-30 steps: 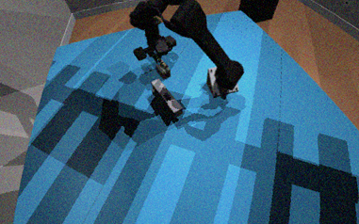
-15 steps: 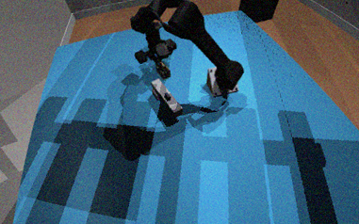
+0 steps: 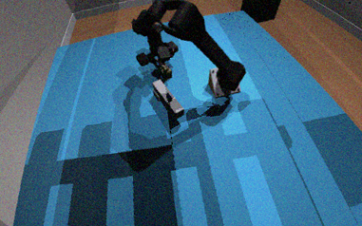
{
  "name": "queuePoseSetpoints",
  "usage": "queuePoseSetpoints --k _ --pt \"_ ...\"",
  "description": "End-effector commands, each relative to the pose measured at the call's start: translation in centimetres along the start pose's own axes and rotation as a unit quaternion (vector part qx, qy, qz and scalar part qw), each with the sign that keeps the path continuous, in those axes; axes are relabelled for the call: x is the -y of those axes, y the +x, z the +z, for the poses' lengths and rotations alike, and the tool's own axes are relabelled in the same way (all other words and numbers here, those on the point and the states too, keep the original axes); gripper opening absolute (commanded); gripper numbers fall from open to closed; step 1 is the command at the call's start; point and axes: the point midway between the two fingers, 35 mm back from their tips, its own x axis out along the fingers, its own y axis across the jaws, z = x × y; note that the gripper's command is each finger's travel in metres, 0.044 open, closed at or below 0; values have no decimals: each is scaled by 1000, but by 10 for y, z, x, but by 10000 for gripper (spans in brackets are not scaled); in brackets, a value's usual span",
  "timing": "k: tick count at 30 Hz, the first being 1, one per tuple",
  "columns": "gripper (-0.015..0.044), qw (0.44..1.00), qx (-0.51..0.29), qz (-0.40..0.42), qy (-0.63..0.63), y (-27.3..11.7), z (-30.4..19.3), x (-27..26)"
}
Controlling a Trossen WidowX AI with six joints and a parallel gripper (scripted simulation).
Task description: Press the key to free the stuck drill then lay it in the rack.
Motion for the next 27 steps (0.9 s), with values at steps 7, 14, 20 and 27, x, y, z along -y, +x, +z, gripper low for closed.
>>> queuePoseSetpoints --k 7,14,20,27 --pt "368 1000 0 0 0 0 0 0" --pt "440 1000 0 0 2 -25 1 0" --pt "440 1000 0 0 2 -52 1 -1" --pt "440 1000 -1 0 2 -81 -1 -1"
